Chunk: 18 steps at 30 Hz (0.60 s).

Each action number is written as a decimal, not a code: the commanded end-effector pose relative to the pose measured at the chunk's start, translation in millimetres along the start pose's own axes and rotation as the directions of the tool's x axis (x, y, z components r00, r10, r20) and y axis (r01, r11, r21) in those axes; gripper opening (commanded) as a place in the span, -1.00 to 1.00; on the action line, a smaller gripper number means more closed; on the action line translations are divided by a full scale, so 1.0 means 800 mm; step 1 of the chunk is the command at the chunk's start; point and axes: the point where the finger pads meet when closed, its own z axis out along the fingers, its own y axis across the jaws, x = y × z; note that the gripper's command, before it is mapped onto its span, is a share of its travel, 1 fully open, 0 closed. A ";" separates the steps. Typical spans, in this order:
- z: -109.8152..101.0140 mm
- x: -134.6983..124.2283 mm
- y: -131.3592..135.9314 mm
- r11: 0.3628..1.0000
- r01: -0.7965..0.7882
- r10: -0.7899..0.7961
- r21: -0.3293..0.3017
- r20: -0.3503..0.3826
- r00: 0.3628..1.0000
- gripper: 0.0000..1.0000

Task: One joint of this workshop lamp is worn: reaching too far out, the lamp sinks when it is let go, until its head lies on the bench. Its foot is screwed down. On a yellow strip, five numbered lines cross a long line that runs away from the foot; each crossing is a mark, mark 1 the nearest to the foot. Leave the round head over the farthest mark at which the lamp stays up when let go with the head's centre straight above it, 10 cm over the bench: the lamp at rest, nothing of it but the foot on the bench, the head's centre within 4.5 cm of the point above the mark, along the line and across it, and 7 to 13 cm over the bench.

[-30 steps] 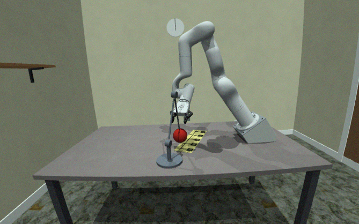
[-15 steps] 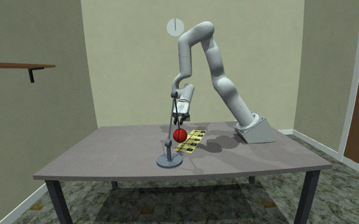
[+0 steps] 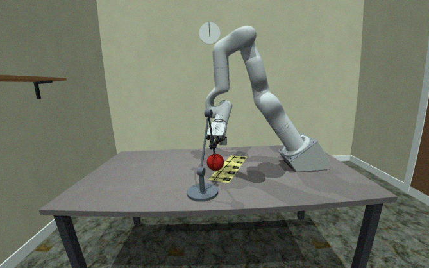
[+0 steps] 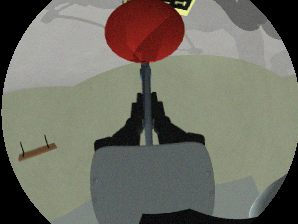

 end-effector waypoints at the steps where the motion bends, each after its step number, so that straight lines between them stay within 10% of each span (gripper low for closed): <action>1: 0.000 -0.001 -0.001 1.000 0.001 -0.001 0.001 0.001 1.000 -1.00; 18: -0.014 0.015 -0.001 1.000 0.001 -0.001 0.000 0.001 1.000 -1.00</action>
